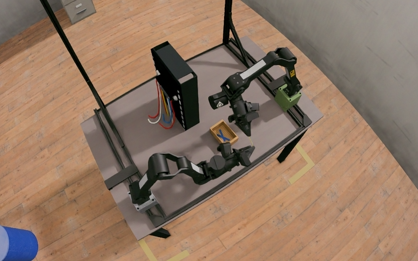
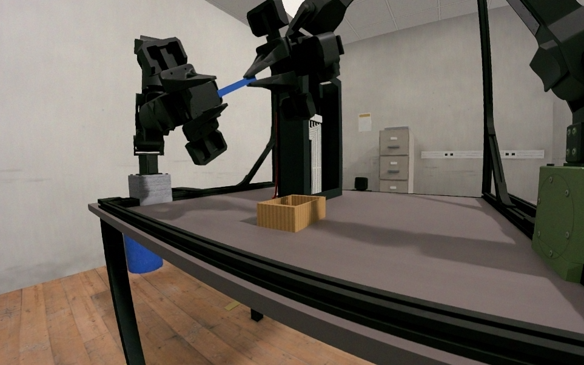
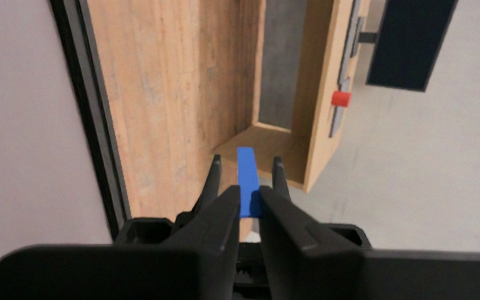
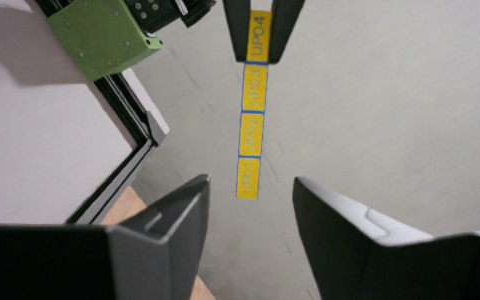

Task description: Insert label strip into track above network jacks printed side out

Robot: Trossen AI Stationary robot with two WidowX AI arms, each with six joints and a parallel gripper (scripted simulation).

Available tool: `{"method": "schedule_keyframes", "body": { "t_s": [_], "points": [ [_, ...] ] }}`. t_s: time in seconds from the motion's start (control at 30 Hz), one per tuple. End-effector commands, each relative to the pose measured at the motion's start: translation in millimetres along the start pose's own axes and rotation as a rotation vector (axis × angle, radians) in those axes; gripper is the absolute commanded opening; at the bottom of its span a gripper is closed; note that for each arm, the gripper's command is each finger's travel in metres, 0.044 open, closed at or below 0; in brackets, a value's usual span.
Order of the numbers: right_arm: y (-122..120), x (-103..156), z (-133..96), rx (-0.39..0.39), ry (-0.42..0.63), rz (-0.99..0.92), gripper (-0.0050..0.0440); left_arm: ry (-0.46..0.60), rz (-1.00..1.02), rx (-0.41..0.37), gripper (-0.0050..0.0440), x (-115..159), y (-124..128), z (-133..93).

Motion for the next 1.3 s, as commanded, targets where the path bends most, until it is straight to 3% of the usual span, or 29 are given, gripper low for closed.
{"method": "schedule_keyframes", "body": {
  "t_s": [0.0,1.13,1.2,1.27],
  "points": [
    [-7.8,-5.6,10.2,0.022,-0.015,-0.01,0.016,0.021,-0.034,0.0,-0.005,0.6,-10.4,-7.2],
    [-7.7,-6.1,15.7,0.023,-0.016,-0.01,0.016,0.021,-0.034,0.0,-0.005,0.6,-10.4,-7.2],
    [-7.7,-6.1,15.7,0.023,-0.016,-0.01,0.0112,0.021,-0.034,0.0,-0.005,0.6,-10.4,-7.2],
    [-7.7,-6.1,15.7,0.023,-0.016,-0.01,0.0099,0.021,-0.034,0.0,-0.005,0.6,-10.4,-7.2]
  ]
}}
Point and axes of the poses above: on each arm, the point midway between the two fingers, 35 mm back from their tips, its own z axis out along the fingers, its own y axis across the jaws, x = y × z, the point moved 6 cm from there along -z, back along the fingers, and after that the axes turned 4 degrees about z, right-handed, at the moved point
